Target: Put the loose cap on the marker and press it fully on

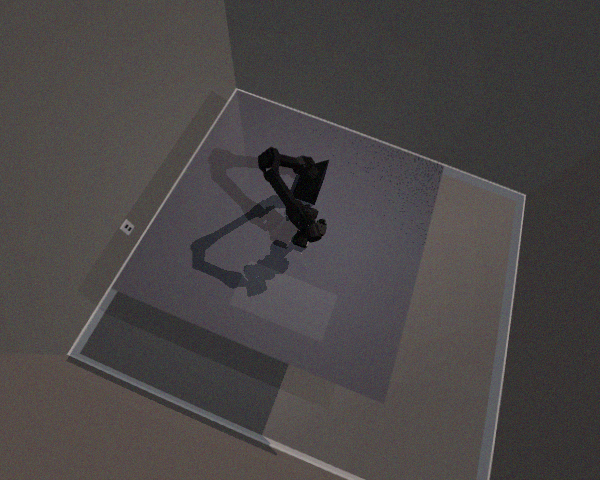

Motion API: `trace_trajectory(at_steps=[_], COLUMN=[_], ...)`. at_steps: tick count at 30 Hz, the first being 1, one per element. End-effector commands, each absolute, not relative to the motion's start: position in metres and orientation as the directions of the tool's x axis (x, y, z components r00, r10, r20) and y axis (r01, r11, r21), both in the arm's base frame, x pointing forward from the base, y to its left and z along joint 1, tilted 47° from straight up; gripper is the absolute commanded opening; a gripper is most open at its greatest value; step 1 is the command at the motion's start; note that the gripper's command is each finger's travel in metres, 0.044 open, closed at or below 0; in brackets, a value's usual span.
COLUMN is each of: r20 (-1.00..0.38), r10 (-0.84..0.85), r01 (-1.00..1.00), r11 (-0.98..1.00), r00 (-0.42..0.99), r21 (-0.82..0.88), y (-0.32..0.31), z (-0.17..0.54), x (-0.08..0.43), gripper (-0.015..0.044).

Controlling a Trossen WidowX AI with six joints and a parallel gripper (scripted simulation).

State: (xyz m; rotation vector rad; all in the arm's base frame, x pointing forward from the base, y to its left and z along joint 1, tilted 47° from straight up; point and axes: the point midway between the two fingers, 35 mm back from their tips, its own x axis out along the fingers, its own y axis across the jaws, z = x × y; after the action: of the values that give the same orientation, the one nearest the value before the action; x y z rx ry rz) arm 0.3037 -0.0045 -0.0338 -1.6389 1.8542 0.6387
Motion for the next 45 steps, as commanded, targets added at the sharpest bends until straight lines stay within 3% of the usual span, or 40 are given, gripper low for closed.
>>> trace_trajectory(at_steps=[1,18,35,45], r20=[-0.692,-0.691,-0.693,-0.694], r10=[-0.718,-0.719,-0.717,-0.715], r01=[-0.992,-0.992,-0.991,-0.991], r11=[0.126,0.127,0.131,0.131], r00=[-0.078,-0.078,-0.080,-0.081], r21=[-0.020,-0.020,-0.020,-0.019], y=[-0.010,-0.017,-0.016,0.038], z=[-0.040,-0.045,-0.045,0.007], x=[0.303,0.301,0.301,0.307], gripper=[0.0000,0.0000,0.0440,0.0440])
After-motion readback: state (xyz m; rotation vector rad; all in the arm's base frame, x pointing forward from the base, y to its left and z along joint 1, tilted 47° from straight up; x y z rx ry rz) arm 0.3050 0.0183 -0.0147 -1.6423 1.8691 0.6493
